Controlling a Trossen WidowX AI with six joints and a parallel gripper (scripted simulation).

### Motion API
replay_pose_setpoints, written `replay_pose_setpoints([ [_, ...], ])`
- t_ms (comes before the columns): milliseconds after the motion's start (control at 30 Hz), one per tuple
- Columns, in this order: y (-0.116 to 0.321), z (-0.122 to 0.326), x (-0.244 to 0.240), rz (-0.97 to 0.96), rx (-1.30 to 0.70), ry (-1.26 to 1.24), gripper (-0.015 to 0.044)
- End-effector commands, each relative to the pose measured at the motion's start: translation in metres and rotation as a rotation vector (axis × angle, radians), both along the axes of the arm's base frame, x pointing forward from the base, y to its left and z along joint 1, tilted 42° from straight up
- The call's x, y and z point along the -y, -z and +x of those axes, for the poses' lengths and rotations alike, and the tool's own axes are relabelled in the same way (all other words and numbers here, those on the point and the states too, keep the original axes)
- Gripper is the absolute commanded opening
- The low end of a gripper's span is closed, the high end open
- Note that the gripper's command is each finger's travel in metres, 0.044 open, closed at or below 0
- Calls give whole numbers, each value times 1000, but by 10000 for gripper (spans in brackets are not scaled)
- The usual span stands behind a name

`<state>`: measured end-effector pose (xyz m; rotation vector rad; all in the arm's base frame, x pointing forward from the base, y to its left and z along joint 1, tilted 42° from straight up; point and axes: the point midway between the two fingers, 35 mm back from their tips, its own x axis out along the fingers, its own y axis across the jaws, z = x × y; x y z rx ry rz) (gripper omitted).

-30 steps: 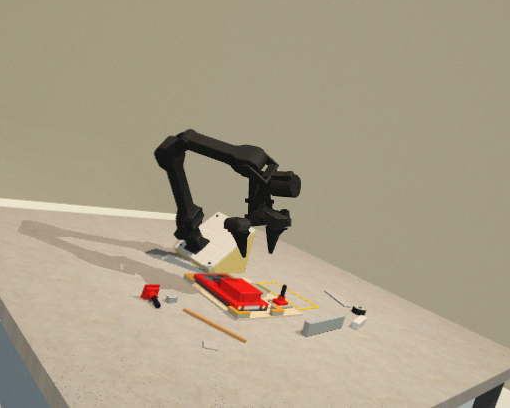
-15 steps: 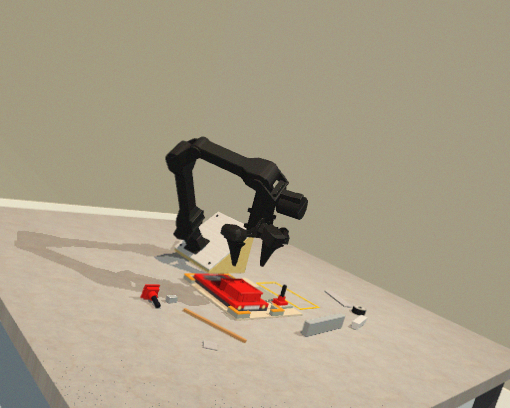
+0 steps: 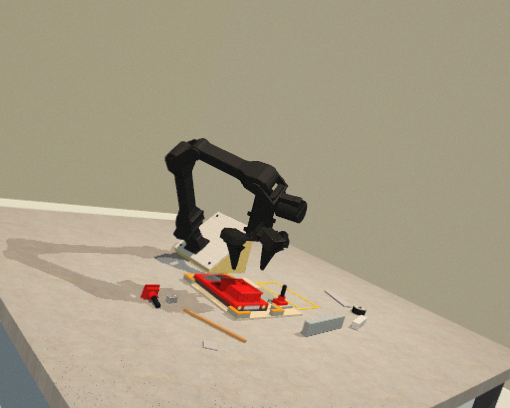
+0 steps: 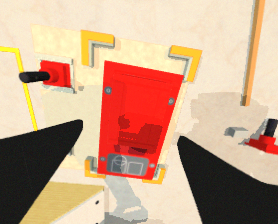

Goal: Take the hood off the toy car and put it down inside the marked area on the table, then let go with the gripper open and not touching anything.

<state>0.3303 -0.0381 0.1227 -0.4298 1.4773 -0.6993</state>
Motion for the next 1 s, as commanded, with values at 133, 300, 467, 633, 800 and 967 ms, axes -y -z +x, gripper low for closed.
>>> replay_pose_setpoints([
  [133, 5, -2, 5, -6, -9, -3, 440],
  [300, 8, -2, 8, -6, -8, -4, 440],
  [467, 10, -2, 10, -7, -8, -4, 440],
  [633, 13, -3, 13, -7, -8, -4, 440],
  [800, 15, -3, 15, -7, -8, -4, 440],
  [967, 17, -3, 18, -7, -8, -4, 440],
])
